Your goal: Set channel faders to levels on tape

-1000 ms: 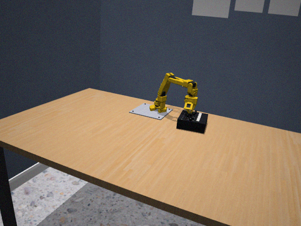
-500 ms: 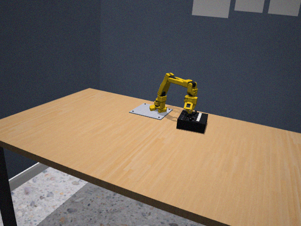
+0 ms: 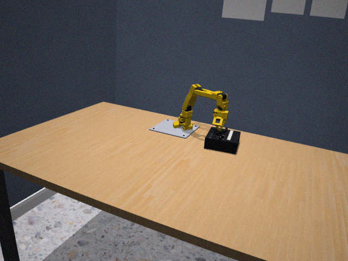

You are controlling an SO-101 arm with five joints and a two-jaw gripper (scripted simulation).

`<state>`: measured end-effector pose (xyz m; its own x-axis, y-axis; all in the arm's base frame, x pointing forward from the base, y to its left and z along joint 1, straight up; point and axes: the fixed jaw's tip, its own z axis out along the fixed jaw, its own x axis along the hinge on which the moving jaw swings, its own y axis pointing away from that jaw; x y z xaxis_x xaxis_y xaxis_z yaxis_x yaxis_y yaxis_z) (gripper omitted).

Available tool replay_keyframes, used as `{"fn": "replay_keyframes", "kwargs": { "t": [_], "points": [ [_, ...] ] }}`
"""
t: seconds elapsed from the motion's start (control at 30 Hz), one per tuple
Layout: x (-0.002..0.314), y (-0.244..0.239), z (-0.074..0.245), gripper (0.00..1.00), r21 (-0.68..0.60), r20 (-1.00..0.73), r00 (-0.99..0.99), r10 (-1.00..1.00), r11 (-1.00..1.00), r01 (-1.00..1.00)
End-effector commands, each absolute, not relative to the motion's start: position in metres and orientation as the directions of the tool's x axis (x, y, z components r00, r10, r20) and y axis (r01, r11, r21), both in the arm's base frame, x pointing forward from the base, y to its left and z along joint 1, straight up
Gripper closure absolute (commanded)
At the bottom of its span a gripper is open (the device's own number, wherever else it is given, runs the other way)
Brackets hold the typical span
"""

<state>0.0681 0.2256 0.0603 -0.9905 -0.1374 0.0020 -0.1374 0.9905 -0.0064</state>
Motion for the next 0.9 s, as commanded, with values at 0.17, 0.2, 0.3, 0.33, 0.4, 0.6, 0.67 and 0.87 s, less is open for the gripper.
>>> {"fn": "replay_keyframes", "kwargs": {
  "t": [0.17,0.2,0.3,0.33,0.4,0.6,0.67,0.87],
  "points": [
    [0.07,0.226,0.07,1.0,0.01,-0.005,-0.99,-0.14,0.99,-0.14],
    [0.07,0.226,0.07,1.0,0.011,-0.005,-0.99,-0.14,0.99,-0.14],
    [0.07,0.226,0.072,1.0,0.012,-0.006,-0.99,-0.14,0.99,-0.14],
    [0.07,0.226,0.072,1.0,0.012,-0.006,-0.99,-0.14,0.99,-0.14],
    [0.07,0.226,0.072,1.0,0.013,-0.006,-0.99,-0.14,0.99,-0.14],
    [0.07,0.226,0.072,1.0,0.013,-0.006,-0.99,-0.14,0.99,-0.14],
    [0.07,0.226,0.073,1.0,0.016,-0.008,-0.99,-0.14,0.99,-0.14],
    [0.07,0.228,0.076,1.0,0.031,-0.015,-0.99,-0.14,0.99,-0.14]
  ]
}}
